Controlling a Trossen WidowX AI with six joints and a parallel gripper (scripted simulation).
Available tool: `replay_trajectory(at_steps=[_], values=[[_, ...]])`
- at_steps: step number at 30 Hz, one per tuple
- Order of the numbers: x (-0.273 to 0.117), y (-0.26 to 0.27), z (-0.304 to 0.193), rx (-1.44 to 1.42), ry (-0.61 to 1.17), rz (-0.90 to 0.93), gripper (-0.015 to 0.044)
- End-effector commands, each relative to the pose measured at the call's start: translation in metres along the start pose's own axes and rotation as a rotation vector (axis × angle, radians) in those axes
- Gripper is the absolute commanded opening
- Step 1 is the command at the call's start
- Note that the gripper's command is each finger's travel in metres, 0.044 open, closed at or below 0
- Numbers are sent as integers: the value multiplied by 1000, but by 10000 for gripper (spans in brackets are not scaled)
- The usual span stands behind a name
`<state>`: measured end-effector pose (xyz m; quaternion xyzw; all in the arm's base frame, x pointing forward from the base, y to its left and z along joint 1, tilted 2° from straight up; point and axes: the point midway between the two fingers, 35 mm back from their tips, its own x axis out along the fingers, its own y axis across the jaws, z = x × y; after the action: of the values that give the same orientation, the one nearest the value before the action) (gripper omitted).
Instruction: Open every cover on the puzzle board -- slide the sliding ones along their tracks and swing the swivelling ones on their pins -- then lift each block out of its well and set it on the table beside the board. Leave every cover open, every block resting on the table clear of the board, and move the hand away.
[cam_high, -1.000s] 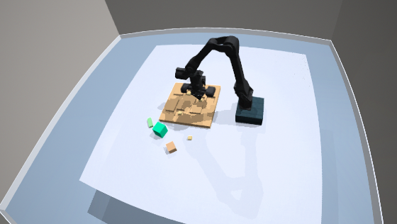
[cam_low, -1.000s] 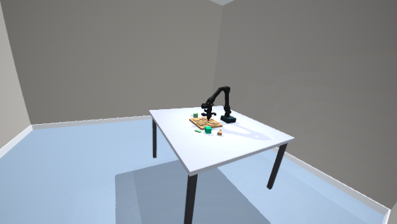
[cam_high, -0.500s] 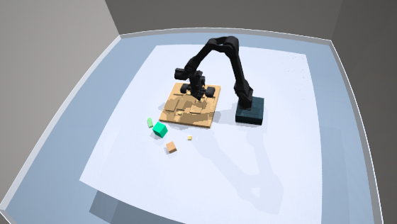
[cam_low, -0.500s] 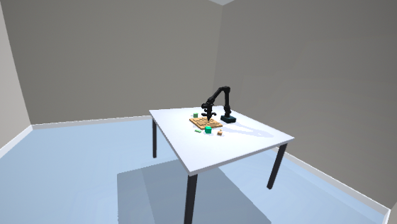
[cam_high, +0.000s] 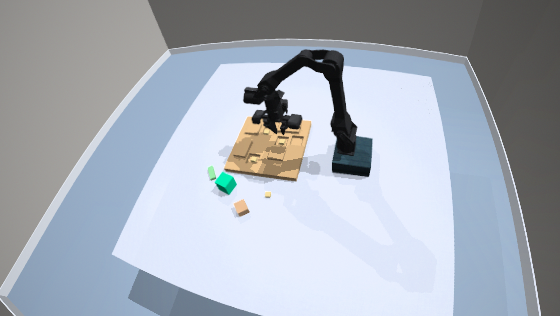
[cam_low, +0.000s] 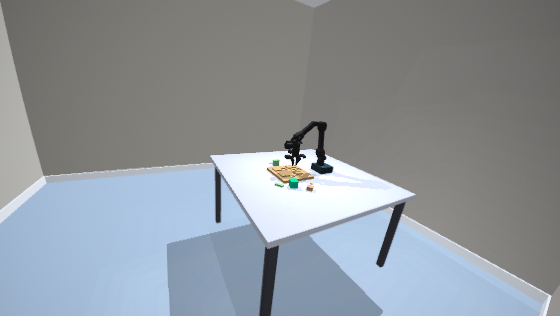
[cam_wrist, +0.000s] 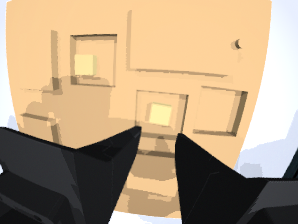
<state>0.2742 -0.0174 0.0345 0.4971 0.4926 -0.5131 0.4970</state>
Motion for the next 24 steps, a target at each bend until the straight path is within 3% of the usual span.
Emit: replay_trajectory(at_steps=[1,24], values=[[-20,0,0,-1,1,4,144],[15,0,2,-1,1,4,144]])
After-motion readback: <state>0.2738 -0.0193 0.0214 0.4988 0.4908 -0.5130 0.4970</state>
